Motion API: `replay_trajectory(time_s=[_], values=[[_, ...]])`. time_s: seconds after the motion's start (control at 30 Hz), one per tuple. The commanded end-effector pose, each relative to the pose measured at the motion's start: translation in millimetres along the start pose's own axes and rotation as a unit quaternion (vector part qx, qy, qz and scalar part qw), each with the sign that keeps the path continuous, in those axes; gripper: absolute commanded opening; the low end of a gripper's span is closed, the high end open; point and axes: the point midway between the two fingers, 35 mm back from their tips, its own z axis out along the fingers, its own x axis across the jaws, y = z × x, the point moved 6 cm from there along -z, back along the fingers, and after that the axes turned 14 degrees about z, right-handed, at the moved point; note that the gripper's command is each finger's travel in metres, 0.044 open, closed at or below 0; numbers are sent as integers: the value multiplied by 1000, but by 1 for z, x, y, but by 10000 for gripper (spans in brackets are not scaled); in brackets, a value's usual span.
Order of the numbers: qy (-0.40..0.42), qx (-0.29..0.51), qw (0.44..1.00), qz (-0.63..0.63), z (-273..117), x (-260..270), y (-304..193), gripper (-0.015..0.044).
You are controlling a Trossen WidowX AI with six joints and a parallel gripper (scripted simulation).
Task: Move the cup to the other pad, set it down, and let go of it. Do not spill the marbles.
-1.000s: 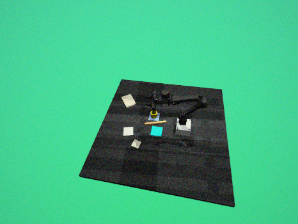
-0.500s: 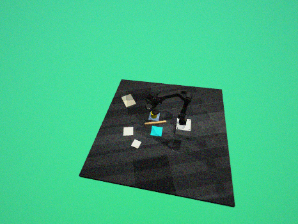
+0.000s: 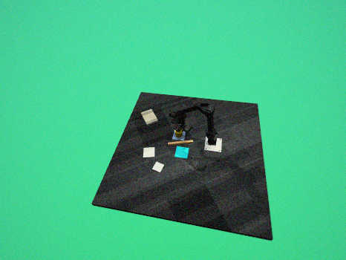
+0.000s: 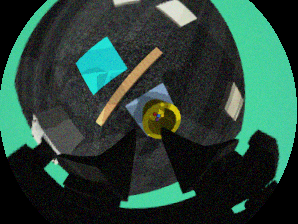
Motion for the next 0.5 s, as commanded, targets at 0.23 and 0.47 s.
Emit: replay_trajectory(time_s=[0.23,0.47], values=[[8,3,1000,-6,12,-1,-2,167],[8,3,1000,-6,24,-1,-1,167]])
